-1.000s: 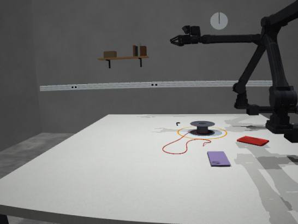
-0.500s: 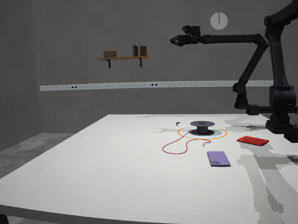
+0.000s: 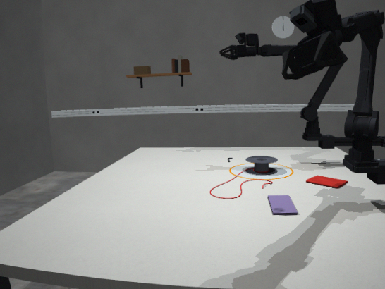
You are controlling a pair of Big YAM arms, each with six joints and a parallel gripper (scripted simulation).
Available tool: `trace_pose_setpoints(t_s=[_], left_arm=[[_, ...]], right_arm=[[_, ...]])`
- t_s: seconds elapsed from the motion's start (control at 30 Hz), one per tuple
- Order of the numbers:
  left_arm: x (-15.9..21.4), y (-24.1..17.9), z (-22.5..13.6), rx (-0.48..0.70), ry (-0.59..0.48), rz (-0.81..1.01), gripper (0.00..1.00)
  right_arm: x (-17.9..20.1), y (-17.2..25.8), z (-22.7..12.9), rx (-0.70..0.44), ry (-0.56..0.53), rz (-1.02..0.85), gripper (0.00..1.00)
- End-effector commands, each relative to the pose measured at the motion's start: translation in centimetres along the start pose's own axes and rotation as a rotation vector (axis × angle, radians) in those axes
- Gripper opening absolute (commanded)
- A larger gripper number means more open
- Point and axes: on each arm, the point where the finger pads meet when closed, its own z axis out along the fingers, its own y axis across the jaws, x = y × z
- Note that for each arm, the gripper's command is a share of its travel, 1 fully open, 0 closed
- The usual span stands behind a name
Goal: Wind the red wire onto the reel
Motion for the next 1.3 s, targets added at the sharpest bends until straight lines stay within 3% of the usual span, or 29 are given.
trace_pose_setpoints(t_s=[0.0, 0.2, 0.4, 0.43, 0.5, 0.53, 0.67, 0.9, 1.0, 1.27], left_arm=[[1.7, -6.9, 2.9, 0.106, 0.074, 0.152, 0.76], [5.4, -22.6, 1.7, 0.443, 0.161, 0.513, 0.66], [11.4, -36.8, -3.7, 0.745, 0.191, 0.895, 0.56], [12.7, -38.9, -4.9, 0.792, 0.191, 0.96, 0.54], [12.7, -38.9, -4.9, 0.792, 0.191, 0.96, 0.54], [16.6, -44.5, -7.6, 0.861, 0.198, 1.067, 0.52], [21.6, -49.5, -13.0, 1.032, 0.188, 1.338, 0.46], [33.9, -56.2, -24.1, 1.247, 0.149, 1.74, 0.37], [36.9, -56.6, -27.0, 1.307, 0.131, 1.869, 0.35], [40.7, -56.5, -30.6, 1.379, 0.105, 2.04, 0.31]], right_arm=[[-0.2, -0.5, 0.3, 0.008, -0.013, 0.012, 1.0], [-0.2, -0.5, 0.3, 0.008, -0.013, 0.012, 1.0], [-0.2, -0.5, 0.3, 0.008, -0.013, 0.012, 1.0], [-0.2, -0.5, 0.3, 0.008, -0.013, 0.012, 1.0], [-0.2, -0.5, 0.3, 0.008, -0.013, 0.012, 1.0], [-0.2, -0.5, 0.3, 0.008, -0.013, 0.012, 1.0], [-0.2, -0.5, 0.3, 0.008, -0.013, 0.012, 1.0], [-0.2, -0.5, 0.3, 0.008, -0.013, 0.012, 1.0], [-0.2, -0.5, 0.3, 0.008, -0.013, 0.012, 1.0], [-0.2, -0.5, 0.3, 0.008, -0.013, 0.012, 1.0]])
